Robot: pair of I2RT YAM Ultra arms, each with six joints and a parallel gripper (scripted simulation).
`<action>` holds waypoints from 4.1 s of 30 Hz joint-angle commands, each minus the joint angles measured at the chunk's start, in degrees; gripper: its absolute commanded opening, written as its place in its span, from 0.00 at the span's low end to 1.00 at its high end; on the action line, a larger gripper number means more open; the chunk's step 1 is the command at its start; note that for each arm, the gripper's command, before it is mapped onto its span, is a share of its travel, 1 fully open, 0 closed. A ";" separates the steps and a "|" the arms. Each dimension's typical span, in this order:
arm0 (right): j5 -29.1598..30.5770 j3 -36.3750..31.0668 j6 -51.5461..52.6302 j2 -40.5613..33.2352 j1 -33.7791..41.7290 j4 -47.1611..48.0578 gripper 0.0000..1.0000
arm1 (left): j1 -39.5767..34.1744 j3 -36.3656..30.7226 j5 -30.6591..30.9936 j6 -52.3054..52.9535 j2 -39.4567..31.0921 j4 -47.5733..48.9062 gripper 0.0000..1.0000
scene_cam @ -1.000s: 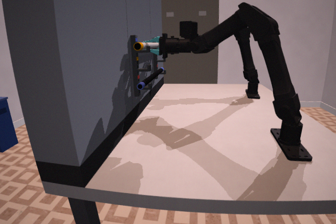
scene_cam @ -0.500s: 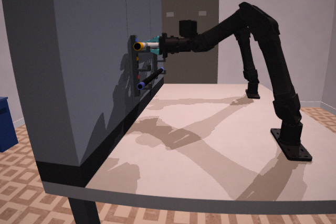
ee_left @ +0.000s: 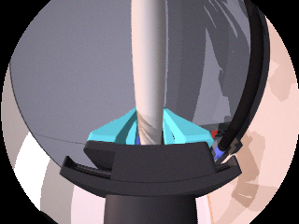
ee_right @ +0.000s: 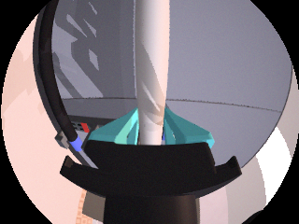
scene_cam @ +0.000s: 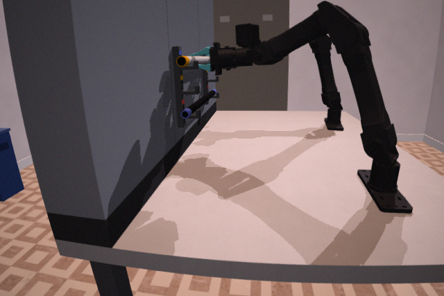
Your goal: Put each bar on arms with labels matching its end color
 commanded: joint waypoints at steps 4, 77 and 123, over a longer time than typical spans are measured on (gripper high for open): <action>-0.38 3.86 -0.30 -2.02 -0.30 -3.00 0.00 | 0.18 3.38 0.27 1.55 -2.18 -2.31 0.00; -0.20 12.59 -0.48 -3.20 -0.19 -13.07 0.00 | 0.07 12.02 -0.03 0.95 -3.14 -12.40 0.00; 0.13 13.61 -0.89 -5.03 0.16 -15.80 0.00 | -0.78 12.78 -0.94 0.26 -4.55 -14.66 0.00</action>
